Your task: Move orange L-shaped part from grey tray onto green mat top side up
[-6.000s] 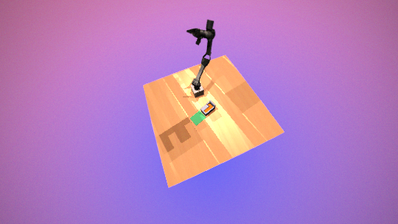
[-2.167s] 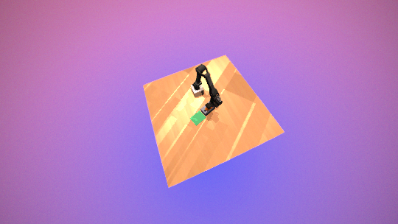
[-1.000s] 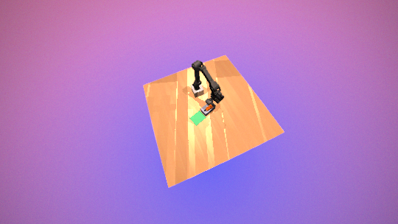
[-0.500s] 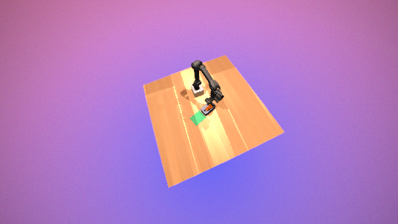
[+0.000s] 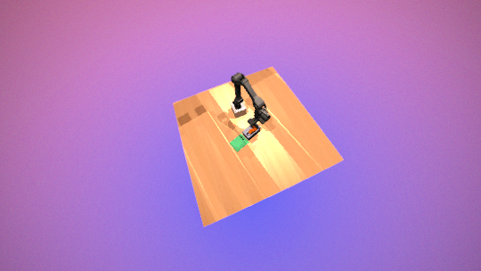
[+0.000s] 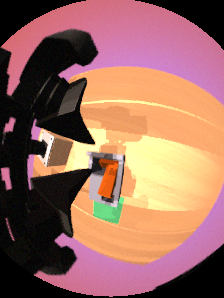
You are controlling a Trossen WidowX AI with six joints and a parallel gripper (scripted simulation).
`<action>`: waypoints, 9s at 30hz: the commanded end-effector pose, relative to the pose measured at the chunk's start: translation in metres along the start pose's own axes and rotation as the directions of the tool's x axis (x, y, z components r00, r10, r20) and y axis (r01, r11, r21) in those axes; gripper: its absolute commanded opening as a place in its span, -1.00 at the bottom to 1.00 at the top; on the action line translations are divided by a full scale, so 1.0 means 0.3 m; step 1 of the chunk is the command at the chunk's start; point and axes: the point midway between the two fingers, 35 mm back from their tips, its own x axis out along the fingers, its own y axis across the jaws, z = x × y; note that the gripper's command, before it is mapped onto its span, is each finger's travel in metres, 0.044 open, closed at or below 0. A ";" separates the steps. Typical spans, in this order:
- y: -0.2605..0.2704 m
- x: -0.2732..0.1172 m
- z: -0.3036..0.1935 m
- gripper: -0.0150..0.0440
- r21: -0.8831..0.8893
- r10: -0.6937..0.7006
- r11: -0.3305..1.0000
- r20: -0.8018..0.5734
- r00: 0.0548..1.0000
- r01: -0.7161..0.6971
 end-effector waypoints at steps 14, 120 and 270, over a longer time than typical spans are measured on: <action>-0.171 -0.009 0.035 0.46 0.871 -0.007 0.491 0.004 1.000 0.000; -0.260 0.139 0.042 -0.49 1.000 -0.011 0.005 0.006 1.000 -0.006; -0.819 0.212 -0.008 -0.49 1.000 -0.023 0.005 0.004 1.000 -0.004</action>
